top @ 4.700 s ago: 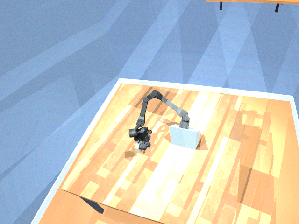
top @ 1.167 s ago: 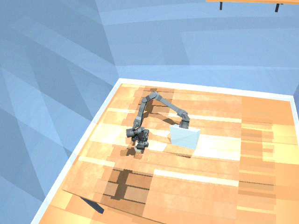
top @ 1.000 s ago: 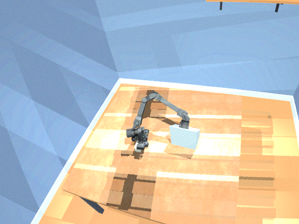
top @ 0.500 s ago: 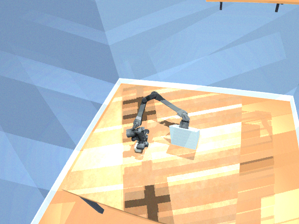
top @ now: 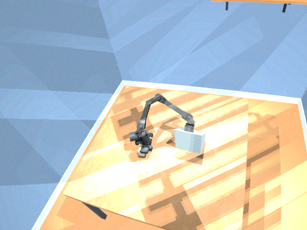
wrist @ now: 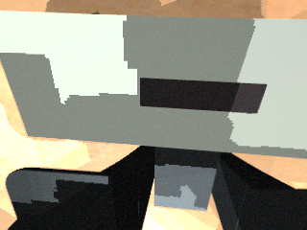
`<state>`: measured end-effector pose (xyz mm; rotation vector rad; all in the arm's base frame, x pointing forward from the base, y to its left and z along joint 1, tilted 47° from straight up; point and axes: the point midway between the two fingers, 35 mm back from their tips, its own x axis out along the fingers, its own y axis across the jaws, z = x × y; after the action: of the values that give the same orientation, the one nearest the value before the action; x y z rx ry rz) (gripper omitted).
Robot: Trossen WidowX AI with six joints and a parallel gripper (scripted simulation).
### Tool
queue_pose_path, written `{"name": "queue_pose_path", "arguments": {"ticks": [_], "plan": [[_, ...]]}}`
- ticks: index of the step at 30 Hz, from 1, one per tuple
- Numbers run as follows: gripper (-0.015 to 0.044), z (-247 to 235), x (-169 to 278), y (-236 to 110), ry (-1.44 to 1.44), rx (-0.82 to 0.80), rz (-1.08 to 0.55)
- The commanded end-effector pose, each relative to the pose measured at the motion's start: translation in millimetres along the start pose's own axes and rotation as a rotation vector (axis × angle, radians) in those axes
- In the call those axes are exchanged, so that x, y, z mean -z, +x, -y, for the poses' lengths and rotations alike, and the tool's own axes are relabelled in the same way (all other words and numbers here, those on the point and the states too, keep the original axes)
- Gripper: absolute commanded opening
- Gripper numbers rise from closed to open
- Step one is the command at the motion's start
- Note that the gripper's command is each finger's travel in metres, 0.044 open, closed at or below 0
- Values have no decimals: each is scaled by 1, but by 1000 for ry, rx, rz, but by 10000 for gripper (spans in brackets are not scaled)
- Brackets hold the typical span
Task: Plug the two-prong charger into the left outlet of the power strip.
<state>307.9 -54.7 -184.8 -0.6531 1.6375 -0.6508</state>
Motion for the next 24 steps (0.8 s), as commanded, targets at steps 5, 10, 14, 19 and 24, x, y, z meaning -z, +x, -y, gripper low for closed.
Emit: {"name": "queue_pose_path", "arguments": {"ticks": [5,10,14,19,24], "plan": [[0,0,-8,-2,26,-5,22],[0,0,-8,-3,26,-5,22],[0,0,-8,-3,26,-5,22],[0,0,-8,-4,26,-5,22],[0,0,-8,-5,26,-6,22]]}}
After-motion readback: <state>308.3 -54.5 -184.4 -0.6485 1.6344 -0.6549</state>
